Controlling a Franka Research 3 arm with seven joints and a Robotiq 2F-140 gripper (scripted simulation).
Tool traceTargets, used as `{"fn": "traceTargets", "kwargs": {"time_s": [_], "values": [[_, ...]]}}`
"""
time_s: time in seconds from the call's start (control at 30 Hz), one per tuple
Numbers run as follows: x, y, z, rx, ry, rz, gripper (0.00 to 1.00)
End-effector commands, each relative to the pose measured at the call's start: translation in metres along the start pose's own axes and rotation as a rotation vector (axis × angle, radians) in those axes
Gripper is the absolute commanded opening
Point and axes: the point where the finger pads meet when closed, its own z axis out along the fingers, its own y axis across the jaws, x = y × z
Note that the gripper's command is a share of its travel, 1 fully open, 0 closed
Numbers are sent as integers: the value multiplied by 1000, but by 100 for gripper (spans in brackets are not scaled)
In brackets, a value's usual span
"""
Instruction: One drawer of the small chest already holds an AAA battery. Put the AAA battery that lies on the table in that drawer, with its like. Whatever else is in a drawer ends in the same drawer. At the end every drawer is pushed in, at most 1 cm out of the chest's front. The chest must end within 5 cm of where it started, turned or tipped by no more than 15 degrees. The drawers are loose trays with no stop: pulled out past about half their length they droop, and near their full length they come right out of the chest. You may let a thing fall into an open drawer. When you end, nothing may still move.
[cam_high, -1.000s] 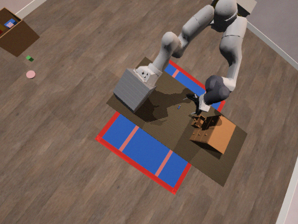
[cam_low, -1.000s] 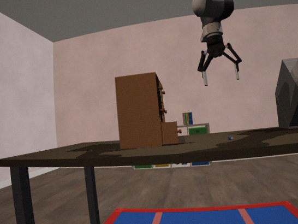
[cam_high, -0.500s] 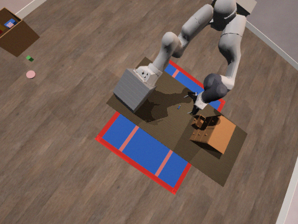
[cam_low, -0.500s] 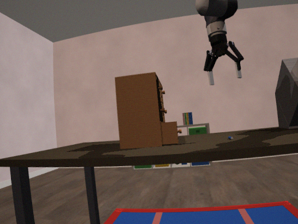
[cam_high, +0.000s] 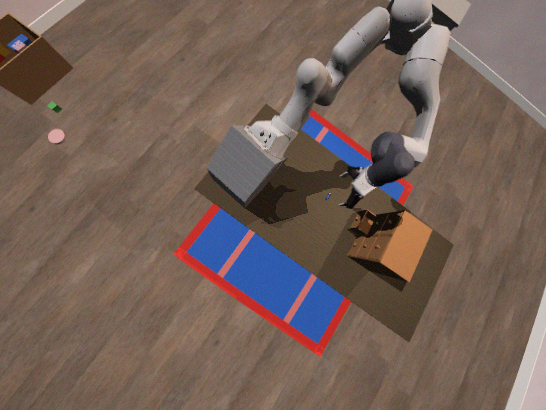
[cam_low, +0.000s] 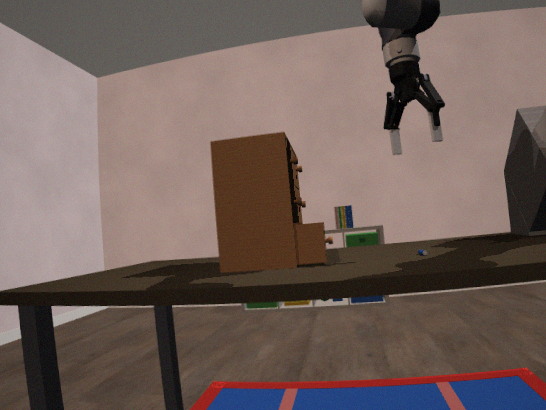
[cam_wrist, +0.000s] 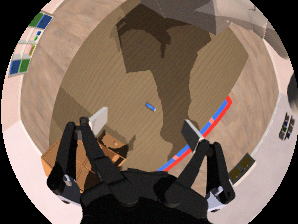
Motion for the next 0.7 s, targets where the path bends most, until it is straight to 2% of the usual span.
{"fn": "traceTargets", "kwargs": {"time_s": [0.0,0.03,0.07,0.43,0.47,0.67], "values": [[0,2,0,-1,7,115,100],[0,2,0,-1,7,115,100],[2,5,0,-2,2,200,100],[2,5,0,-2,2,200,100],[4,7,0,-3,-2,273,100],[4,7,0,-3,-2,273,100]]}}
